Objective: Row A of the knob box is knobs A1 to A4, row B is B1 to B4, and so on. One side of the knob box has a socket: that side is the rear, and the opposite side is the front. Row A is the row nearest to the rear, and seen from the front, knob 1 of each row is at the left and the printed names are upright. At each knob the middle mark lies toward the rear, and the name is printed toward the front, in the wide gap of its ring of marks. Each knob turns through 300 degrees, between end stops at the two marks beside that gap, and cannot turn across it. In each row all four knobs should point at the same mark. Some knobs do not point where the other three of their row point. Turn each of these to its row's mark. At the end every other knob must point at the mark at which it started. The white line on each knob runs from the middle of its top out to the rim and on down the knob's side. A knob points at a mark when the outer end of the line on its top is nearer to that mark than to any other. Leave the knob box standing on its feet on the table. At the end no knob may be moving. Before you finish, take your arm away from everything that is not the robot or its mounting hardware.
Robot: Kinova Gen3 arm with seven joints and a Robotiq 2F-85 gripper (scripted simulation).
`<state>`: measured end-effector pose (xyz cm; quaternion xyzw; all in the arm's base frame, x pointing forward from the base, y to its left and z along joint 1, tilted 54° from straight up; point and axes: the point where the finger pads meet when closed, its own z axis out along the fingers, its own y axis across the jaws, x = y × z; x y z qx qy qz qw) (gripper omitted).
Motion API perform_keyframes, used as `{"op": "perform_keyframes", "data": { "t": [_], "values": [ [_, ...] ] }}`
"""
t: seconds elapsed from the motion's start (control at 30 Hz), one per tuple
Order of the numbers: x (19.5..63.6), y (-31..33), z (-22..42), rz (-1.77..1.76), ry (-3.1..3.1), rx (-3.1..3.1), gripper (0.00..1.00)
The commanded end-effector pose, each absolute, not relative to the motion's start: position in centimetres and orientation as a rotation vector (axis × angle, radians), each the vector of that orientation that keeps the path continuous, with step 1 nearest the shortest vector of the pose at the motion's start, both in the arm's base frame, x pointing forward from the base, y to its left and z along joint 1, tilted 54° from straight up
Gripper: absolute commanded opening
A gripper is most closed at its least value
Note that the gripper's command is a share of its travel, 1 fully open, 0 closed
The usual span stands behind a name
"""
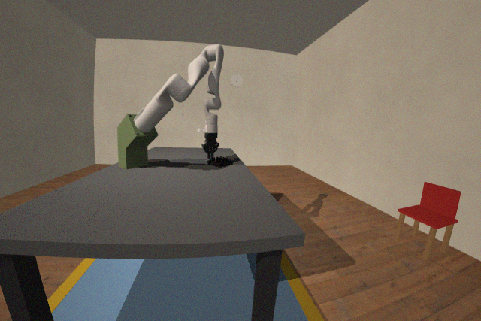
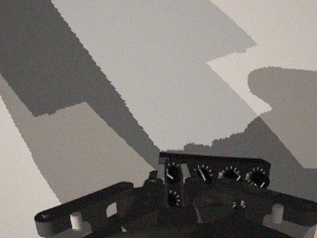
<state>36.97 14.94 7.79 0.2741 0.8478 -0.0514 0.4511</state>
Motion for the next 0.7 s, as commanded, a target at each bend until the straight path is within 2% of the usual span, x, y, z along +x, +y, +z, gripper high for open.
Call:
{"op": "perform_keyframes", "data": {
  "t": [0.0,0.47,0.5,0.67],
  "values": [
    [36.95,14.97,7.79,-0.132,2.099,0.666,0.08],
    [36.95,14.97,7.79,-0.133,2.1,0.663,0.08],
    [36.95,14.97,7.79,-0.133,2.1,0.663,0.19],
    [36.95,14.97,7.79,-0.133,2.1,0.663,0.19]
  ]
}}
